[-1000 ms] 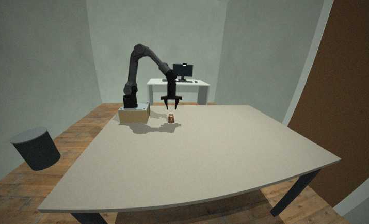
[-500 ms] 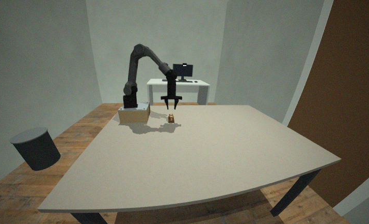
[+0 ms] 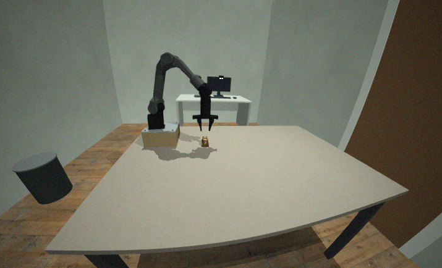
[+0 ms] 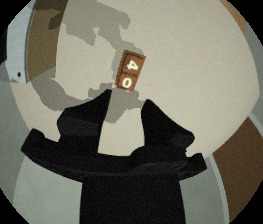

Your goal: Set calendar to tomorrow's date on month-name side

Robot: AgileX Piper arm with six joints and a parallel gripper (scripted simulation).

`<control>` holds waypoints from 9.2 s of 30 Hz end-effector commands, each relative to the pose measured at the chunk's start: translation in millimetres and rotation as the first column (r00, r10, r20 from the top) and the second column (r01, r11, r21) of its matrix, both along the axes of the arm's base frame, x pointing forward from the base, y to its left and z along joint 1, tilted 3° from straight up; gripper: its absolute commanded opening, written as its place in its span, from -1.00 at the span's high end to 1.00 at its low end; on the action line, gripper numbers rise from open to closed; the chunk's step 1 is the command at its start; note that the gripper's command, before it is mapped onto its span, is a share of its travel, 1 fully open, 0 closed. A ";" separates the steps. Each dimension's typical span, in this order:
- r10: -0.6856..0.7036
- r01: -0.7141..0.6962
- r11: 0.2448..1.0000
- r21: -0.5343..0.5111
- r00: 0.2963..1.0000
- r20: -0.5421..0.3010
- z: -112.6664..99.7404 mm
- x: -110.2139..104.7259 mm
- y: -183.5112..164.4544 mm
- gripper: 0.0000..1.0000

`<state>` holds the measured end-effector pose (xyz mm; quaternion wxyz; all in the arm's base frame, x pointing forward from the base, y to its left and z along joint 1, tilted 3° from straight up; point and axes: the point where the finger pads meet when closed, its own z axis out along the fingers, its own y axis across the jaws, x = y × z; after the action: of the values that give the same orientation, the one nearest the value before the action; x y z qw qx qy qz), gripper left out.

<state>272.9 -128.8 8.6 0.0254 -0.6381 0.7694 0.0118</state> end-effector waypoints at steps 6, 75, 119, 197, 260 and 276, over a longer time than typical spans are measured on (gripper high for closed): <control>0.000 0.000 1.000 0.002 1.000 -0.002 -3.1 -0.4 0.5 -0.23; 0.000 0.000 1.000 0.001 1.000 -0.001 -52.8 1.2 2.9 -0.23; 0.000 0.000 1.000 0.000 1.000 0.001 -52.1 0.9 3.3 -0.23; 0.000 0.000 1.000 0.001 1.000 -0.001 -80.5 1.3 4.9 -0.23; -0.001 0.001 1.000 -0.003 1.000 0.005 -42.7 1.9 1.7 0.29; 0.000 0.000 1.000 -0.001 1.000 0.002 20.4 -0.6 -0.7 0.29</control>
<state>272.4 -129.0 28.4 0.0260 -0.6384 0.7691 0.0118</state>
